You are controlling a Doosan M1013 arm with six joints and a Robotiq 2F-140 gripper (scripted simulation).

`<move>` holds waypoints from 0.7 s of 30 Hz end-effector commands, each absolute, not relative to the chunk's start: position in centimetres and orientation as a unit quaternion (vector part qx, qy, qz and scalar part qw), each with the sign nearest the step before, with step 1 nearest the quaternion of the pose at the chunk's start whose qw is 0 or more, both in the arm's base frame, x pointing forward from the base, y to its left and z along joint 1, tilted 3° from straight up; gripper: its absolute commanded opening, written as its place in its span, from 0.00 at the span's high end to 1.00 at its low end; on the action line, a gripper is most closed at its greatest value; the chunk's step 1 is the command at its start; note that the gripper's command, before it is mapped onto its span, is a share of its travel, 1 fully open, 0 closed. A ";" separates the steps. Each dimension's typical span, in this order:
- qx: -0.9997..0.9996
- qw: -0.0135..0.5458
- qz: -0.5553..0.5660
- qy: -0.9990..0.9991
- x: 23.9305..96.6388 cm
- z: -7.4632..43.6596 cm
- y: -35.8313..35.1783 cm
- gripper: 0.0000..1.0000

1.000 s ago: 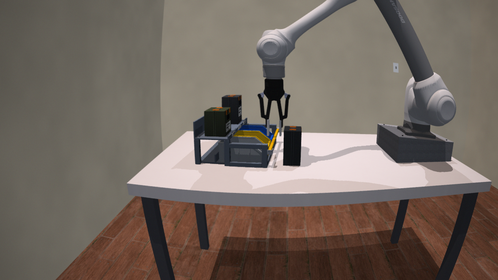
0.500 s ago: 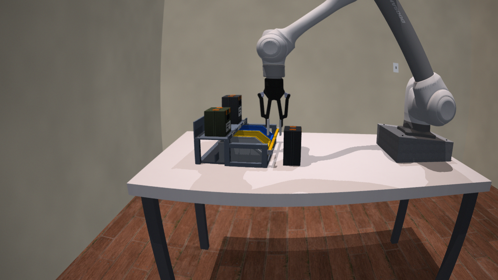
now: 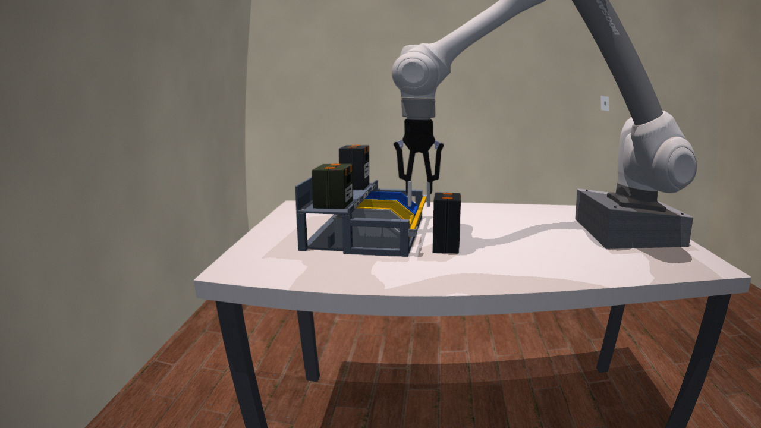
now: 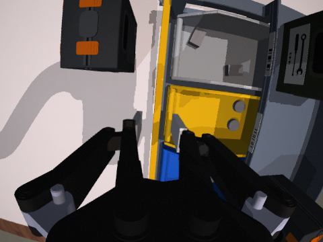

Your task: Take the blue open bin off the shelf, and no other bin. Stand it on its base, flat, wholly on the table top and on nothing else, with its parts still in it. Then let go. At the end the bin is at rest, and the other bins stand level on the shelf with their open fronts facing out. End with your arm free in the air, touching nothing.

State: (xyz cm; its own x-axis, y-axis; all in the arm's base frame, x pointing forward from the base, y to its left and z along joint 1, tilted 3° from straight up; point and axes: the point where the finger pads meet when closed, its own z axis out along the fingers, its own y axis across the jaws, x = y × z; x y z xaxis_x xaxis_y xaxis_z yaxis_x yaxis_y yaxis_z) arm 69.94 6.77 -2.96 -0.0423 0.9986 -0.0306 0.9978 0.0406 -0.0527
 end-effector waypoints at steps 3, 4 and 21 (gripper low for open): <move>-0.692 0.007 0.029 -0.721 69.9 -2.9 6.8 0.72; -0.692 0.007 0.029 -0.721 69.9 -2.9 6.8 0.72; -0.692 0.007 0.029 -0.721 69.9 -3.9 6.7 0.72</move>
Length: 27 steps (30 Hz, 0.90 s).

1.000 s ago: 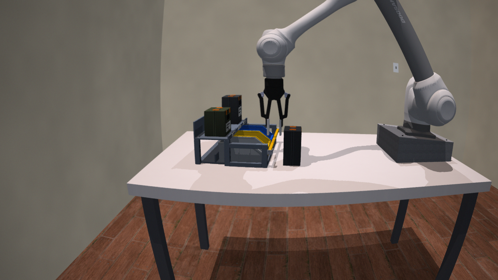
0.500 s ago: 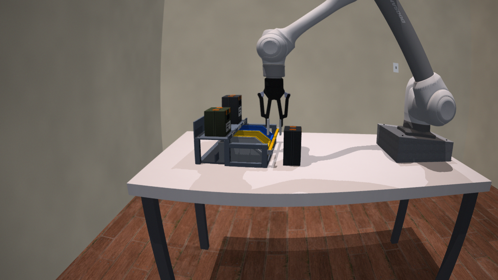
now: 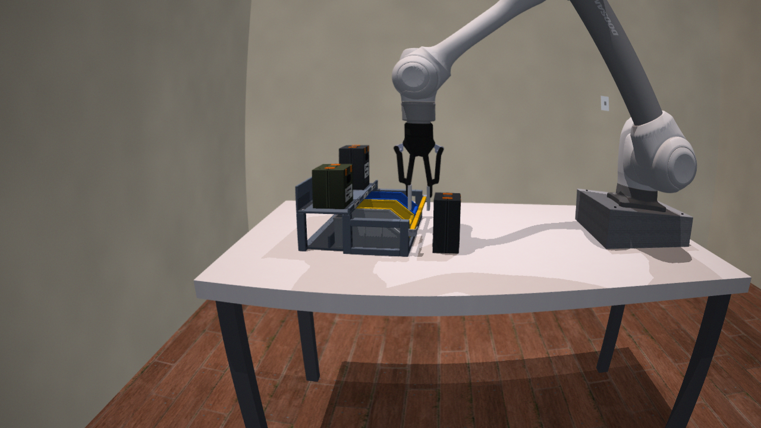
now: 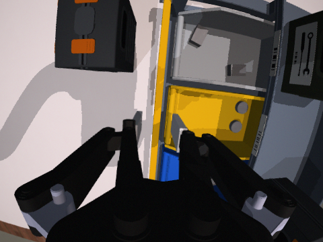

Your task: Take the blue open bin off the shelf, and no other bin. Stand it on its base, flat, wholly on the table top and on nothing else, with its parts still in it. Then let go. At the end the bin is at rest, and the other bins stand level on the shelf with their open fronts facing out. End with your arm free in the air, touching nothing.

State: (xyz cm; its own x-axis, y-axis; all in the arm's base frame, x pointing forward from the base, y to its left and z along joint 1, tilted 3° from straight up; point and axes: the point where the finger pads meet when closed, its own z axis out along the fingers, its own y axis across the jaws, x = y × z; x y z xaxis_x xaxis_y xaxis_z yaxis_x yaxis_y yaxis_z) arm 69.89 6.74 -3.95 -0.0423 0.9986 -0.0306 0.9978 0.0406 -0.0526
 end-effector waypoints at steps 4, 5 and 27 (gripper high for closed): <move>-0.692 0.007 0.029 -0.721 69.9 -4.3 6.7 0.72; -0.692 0.007 0.029 -0.721 69.9 -4.5 6.7 0.72; -0.692 0.007 0.029 -0.721 69.8 -5.2 6.7 0.72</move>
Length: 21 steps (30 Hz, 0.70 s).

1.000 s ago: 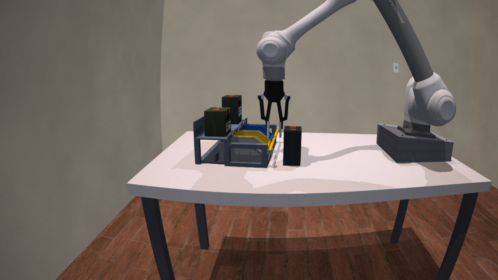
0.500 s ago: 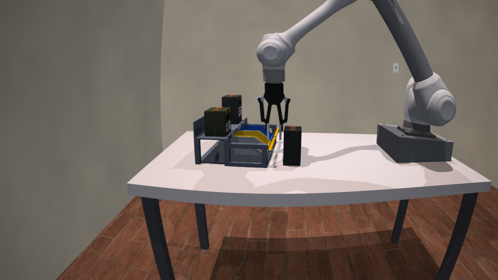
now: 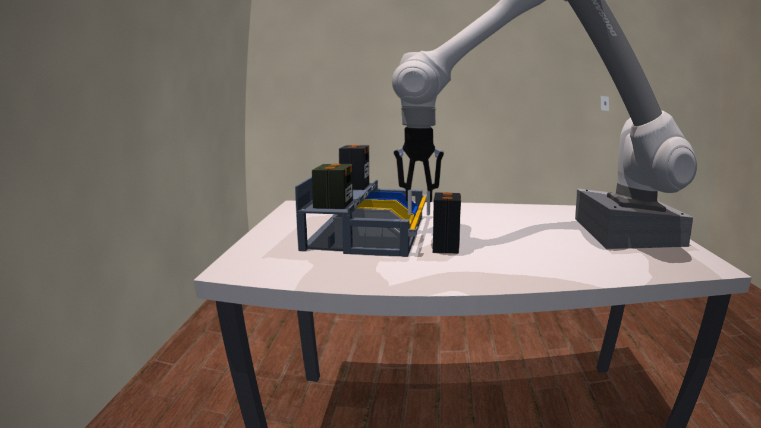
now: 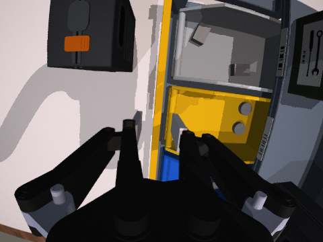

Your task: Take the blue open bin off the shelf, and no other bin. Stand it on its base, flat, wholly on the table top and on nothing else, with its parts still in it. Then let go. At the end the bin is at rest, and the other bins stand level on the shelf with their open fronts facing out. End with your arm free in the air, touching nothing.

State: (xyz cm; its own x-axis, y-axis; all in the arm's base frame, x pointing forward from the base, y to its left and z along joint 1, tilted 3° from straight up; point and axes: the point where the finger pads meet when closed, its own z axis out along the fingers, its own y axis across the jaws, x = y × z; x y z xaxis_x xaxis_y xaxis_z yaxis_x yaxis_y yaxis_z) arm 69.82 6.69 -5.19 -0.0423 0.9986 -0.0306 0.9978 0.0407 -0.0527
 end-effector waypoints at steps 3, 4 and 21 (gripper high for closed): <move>-0.692 0.007 0.029 -0.721 69.8 -5.2 6.7 0.72; -0.692 0.007 0.029 -0.721 69.8 -5.2 6.7 0.72; -0.692 0.007 0.029 -0.721 69.8 -5.0 6.7 0.72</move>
State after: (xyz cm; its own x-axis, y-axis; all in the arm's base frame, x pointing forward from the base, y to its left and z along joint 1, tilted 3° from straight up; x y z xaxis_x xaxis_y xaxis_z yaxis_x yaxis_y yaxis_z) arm 69.83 6.70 -5.02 -0.0423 0.9986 -0.0306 0.9978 0.0406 -0.0527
